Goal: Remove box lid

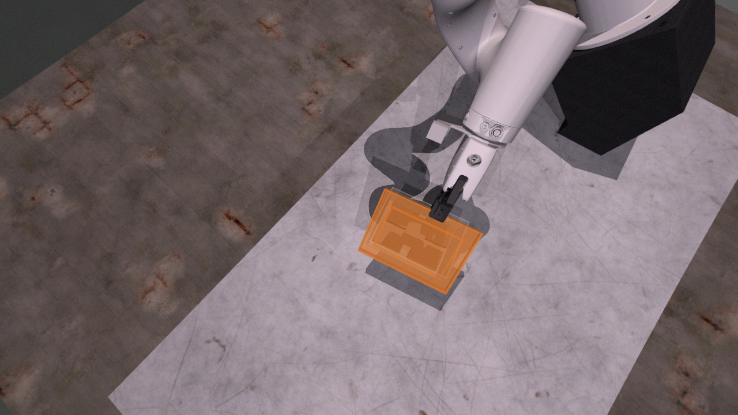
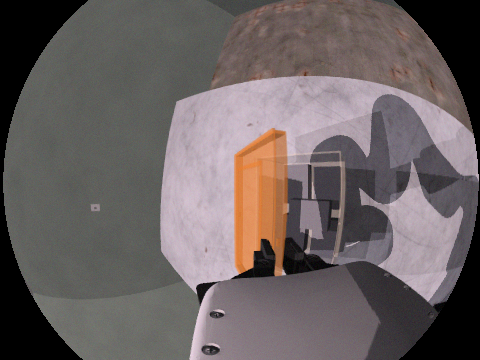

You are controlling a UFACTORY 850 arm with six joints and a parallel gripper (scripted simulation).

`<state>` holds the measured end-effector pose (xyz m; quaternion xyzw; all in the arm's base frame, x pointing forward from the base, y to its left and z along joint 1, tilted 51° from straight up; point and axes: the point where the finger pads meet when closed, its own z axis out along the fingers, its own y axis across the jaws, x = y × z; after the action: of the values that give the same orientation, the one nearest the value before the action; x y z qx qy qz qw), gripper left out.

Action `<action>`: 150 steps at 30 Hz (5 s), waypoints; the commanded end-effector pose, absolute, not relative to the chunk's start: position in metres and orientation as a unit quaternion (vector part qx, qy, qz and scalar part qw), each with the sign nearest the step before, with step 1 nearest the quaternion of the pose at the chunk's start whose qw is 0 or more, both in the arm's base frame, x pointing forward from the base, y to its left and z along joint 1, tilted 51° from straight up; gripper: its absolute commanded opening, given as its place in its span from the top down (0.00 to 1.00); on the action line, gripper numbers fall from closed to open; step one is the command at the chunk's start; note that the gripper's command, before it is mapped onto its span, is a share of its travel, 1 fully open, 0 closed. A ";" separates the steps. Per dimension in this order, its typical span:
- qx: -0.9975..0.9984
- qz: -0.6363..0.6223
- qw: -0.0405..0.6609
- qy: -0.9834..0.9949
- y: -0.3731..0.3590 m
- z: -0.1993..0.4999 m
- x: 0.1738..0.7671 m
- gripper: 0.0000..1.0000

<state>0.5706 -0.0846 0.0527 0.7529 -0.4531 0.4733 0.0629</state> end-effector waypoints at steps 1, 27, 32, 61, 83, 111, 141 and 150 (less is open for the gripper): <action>0.753 0.473 0.063 -0.453 -0.083 0.054 0.572 1.00; 0.753 0.473 0.063 -0.453 -0.067 0.066 0.572 1.00; 0.753 0.473 0.063 -0.453 -0.065 0.064 0.571 1.00; 0.753 0.473 0.063 -0.453 -0.040 0.032 0.558 1.00; 0.753 0.473 0.063 -0.453 0.000 -0.017 0.539 1.00; 0.753 0.473 0.063 -0.453 0.050 -0.079 0.514 1.00; 0.753 0.473 0.063 -0.453 0.083 -0.120 0.498 1.00; 0.753 0.473 0.063 -0.453 0.087 -0.125 0.496 1.00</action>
<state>0.4965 0.0846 -0.1236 0.7530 -0.4530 0.4731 0.0636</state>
